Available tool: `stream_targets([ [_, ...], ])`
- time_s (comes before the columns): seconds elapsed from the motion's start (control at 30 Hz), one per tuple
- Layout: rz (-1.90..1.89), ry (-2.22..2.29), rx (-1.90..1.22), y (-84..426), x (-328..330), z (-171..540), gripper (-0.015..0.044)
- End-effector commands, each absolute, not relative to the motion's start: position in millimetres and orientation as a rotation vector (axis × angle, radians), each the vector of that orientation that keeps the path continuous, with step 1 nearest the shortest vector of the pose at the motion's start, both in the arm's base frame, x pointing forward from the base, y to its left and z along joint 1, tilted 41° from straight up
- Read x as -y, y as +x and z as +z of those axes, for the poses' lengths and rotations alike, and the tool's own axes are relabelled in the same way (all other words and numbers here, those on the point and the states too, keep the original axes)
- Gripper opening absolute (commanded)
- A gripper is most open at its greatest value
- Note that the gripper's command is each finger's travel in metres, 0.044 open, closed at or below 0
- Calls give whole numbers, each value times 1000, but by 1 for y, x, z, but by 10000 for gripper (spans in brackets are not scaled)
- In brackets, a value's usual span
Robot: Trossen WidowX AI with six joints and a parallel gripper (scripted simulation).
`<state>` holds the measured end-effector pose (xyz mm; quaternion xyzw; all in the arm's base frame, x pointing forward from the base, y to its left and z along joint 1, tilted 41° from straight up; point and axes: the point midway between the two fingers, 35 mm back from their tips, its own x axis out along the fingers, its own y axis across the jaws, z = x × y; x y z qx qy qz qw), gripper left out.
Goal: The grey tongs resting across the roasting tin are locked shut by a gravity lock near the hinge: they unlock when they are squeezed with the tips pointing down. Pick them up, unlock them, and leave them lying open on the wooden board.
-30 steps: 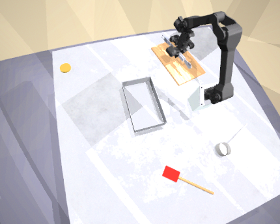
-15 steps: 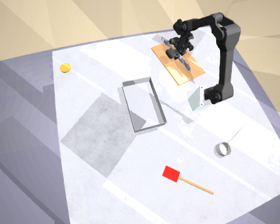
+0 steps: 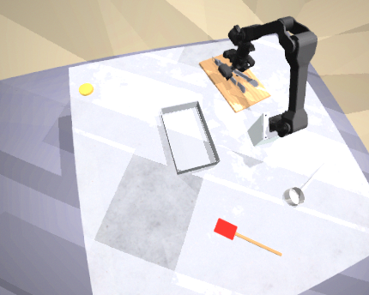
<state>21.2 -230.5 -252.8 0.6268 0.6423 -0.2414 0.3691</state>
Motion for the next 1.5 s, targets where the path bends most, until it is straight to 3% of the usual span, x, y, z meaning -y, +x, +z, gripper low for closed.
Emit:
stream_targets([
  [0.0, -620, 1608, -1649, 21, 231, -252, 401],
  [0.07, -620, 1608, -1649, 21, 231, -252, 440],
  [0.3, -618, 1574, -1650, 37, 245, -242, 440],
  [0.7, -609, 1618, -1637, 165, 287, -143, 440],
  [1.47, -608, 1592, -1633, 162, 317, -99, 440],
])
